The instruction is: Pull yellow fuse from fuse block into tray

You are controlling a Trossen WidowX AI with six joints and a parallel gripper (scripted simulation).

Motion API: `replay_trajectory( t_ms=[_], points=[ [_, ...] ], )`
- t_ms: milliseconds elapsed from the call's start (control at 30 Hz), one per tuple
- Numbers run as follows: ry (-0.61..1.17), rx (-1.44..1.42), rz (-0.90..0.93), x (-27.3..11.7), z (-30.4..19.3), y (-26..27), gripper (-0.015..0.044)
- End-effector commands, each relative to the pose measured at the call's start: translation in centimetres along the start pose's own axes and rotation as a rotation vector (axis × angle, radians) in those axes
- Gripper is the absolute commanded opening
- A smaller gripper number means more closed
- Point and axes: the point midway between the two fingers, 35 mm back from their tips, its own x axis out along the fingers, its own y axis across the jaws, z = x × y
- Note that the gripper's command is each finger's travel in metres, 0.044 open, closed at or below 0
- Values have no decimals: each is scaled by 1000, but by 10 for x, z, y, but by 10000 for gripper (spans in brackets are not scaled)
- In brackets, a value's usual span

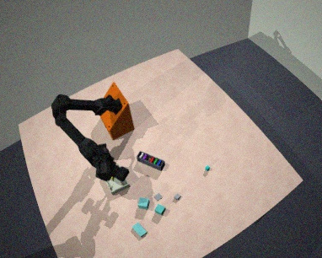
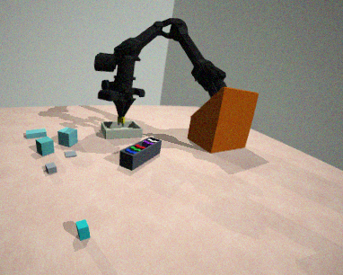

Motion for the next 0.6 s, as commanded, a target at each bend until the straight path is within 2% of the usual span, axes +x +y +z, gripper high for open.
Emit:
replay_trajectory(
  t_ms=[0,267,367,567],
  points=[
    [-1,1,1,-1,0,0,131],
    [0,1,1,-3,0,0,330],
    [7,-6,3,-34,-1,1,330],
    [8,-6,3,-37,-1,1,330]
  ],
)
